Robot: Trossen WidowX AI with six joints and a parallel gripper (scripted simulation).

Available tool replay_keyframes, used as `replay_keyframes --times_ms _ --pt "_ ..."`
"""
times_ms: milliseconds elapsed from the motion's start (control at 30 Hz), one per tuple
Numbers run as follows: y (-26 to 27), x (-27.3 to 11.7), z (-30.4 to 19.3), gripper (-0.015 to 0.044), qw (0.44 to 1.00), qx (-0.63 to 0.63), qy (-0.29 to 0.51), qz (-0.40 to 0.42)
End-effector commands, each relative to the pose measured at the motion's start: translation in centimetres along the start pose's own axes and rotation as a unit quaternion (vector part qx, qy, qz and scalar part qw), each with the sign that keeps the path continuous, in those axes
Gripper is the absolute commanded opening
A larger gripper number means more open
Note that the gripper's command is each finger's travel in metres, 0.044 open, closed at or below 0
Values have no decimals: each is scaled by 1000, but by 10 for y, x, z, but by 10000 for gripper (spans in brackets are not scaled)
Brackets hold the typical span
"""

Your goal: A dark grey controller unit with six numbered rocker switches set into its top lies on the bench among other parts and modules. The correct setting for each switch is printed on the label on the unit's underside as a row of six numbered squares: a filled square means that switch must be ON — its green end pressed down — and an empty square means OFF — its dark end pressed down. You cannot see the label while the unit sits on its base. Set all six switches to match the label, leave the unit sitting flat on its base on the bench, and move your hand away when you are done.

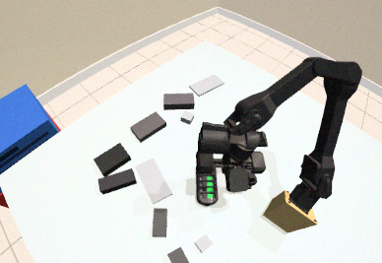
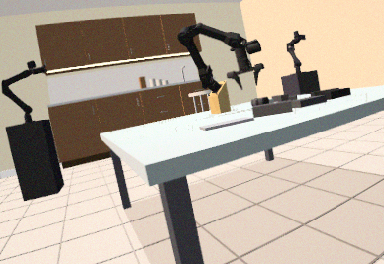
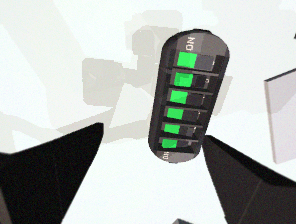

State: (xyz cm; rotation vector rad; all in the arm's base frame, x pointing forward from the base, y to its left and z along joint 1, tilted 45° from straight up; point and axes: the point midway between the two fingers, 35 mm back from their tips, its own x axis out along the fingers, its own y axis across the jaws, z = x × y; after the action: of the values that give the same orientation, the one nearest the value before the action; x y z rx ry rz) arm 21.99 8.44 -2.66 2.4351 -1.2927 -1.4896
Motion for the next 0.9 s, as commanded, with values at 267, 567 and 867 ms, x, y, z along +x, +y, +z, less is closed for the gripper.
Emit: replay_keyframes --times_ms 267,567,867 --pt "-60 18 16 73 996 7 -11 90" --pt "-96 49 42 0 986 11 -8 167" --pt "-102 55 47 0 984 11 -6 179"
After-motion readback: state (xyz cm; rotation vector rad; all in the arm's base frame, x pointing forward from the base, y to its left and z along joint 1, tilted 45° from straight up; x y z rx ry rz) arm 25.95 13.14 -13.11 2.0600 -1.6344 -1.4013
